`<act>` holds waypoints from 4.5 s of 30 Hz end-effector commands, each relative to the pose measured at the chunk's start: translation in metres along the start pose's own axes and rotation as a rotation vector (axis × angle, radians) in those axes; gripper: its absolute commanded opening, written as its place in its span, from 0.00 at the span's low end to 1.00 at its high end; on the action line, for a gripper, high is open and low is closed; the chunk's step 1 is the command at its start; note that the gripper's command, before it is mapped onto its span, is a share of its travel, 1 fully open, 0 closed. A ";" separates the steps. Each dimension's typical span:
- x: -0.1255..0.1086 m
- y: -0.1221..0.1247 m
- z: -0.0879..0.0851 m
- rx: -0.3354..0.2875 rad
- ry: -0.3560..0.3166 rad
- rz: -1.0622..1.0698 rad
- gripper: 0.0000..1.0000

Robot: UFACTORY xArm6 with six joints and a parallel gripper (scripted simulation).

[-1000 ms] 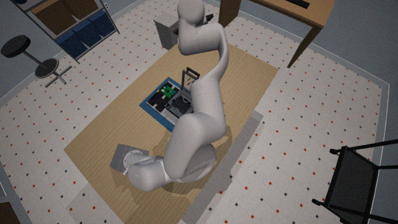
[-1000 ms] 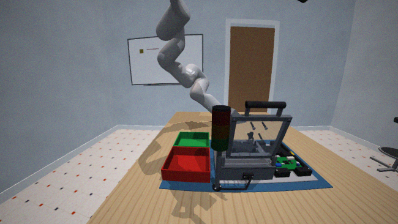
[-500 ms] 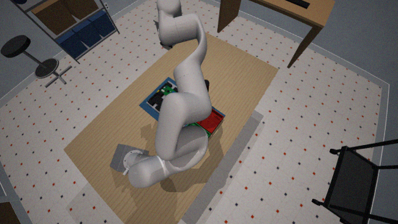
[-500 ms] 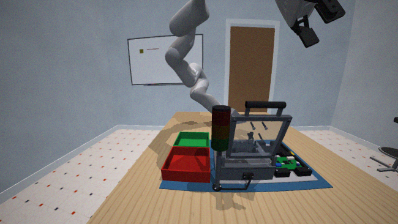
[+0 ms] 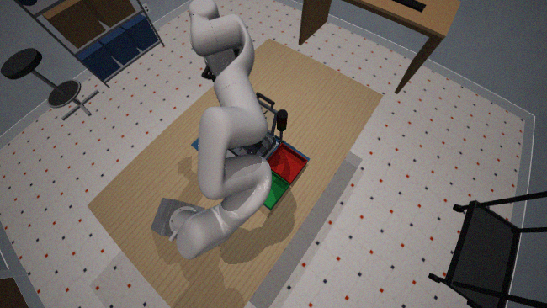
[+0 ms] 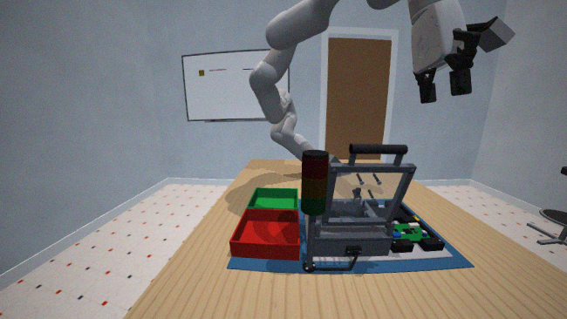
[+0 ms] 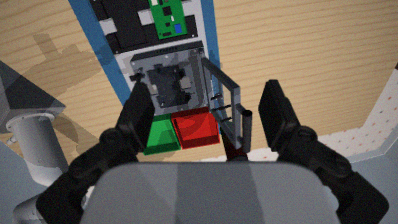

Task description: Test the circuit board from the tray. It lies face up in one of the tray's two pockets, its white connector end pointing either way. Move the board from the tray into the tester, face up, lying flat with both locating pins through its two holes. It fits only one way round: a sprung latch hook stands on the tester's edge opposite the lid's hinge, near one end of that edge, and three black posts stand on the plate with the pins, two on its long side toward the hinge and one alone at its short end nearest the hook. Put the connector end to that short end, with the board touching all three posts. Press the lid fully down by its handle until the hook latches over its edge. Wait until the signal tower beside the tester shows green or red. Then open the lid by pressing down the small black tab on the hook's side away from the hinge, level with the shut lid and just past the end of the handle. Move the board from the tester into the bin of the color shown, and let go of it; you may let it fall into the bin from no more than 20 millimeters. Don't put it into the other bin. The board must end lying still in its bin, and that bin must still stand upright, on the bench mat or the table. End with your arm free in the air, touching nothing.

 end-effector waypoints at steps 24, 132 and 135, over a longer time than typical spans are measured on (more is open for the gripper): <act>0.029 -0.042 0.029 0.151 -0.124 -0.119 1.00; -0.004 -0.076 0.276 0.151 -0.124 -0.119 1.00; -0.004 -0.076 0.277 0.151 -0.124 -0.119 1.00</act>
Point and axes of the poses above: the point where the finger pads meet when closed, its own z axis out along the fingers, its own y axis across the jaws, x = y × z, the point moved 5 cm from there along -z, back along the fingers, and after that the axes turned 15 degrees about -z, right-handed, at the moved point
